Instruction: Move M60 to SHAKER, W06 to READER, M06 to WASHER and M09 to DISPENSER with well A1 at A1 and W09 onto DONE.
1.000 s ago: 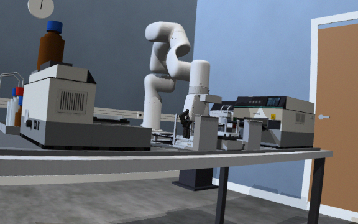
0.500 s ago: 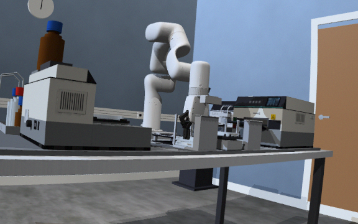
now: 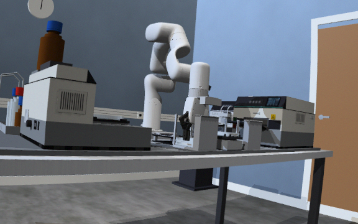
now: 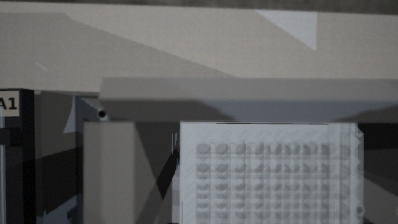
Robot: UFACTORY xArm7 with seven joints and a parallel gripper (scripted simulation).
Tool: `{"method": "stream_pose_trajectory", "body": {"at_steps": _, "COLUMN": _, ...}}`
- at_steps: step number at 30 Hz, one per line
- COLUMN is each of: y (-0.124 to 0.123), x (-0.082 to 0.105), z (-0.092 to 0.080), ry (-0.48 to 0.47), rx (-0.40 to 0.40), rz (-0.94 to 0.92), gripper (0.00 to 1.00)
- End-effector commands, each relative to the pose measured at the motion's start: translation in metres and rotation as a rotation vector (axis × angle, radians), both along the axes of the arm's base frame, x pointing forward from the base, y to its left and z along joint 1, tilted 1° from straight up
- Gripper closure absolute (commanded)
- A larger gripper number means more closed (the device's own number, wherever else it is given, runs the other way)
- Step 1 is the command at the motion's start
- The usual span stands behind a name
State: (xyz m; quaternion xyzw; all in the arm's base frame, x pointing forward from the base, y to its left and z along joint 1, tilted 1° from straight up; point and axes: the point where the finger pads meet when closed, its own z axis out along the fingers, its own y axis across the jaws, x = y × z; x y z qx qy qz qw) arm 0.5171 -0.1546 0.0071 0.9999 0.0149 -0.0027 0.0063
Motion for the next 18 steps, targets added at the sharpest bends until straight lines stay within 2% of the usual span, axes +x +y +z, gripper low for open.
{"method": "stream_pose_trajectory", "body": {"at_steps": 1, "y": -0.0004, "x": 0.0016, "z": 0.0007, "ry": -0.004, "rx": -0.001, "rz": 0.000, "gripper": 1.00}}
{"method": "stream_pose_trajectory", "body": {"at_steps": 6, "y": -0.0004, "x": 0.0016, "z": 0.0007, "ry": -0.004, "rx": -0.001, "rz": 0.000, "gripper": 1.00}}
{"method": "stream_pose_trajectory", "body": {"at_steps": 7, "y": -0.0004, "x": 0.0016, "z": 0.0007, "ry": -0.004, "rx": -0.001, "rz": 0.000, "gripper": 0.00}}
{"method": "stream_pose_trajectory", "body": {"at_steps": 18, "y": -0.0004, "x": 0.0016, "z": 0.0007, "ry": -0.004, "rx": -0.001, "rz": 0.000, "gripper": 0.00}}
